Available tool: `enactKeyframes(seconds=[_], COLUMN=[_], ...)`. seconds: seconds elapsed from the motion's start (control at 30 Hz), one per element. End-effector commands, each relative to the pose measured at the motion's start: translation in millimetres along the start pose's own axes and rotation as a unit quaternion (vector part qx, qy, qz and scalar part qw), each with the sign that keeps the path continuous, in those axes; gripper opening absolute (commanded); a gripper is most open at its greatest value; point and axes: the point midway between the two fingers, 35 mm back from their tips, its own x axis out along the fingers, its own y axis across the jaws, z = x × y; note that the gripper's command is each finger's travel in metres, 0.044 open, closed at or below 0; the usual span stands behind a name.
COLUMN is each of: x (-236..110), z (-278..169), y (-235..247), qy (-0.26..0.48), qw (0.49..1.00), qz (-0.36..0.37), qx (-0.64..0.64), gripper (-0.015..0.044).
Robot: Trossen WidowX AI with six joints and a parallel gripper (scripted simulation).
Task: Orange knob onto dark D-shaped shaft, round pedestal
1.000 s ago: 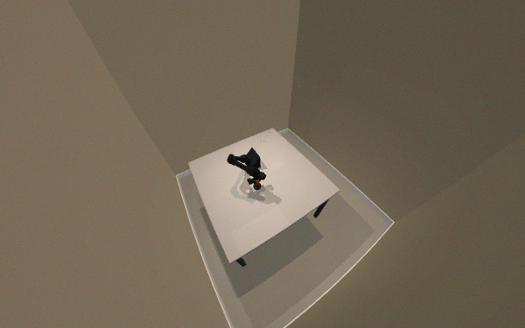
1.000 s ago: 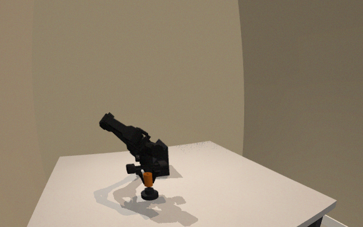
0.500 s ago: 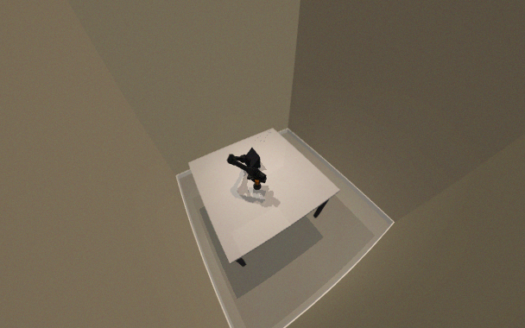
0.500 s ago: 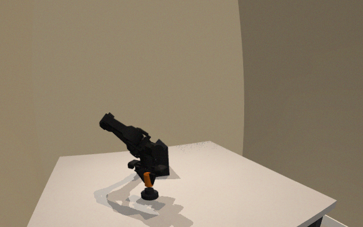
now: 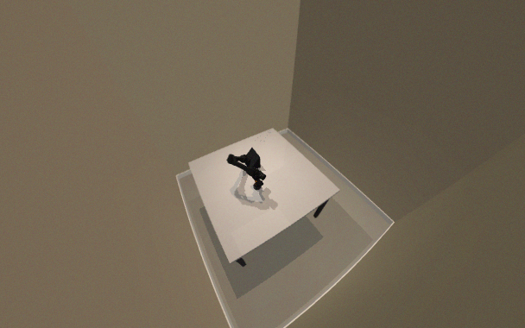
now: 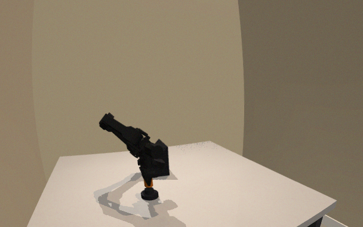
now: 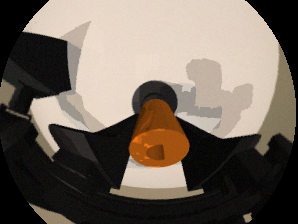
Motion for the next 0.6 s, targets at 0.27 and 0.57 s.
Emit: enactKeyframes(seconds=[0.27,0.57], x=[-5.1,-5.3], z=[-4.4,-2.2], y=[2.2,5.0], qy=[-0.003,-0.003], qw=[0.824,0.645], qz=[-0.003,-0.002], qx=[0.566,0.764], gripper=[0.0000,0.0000])
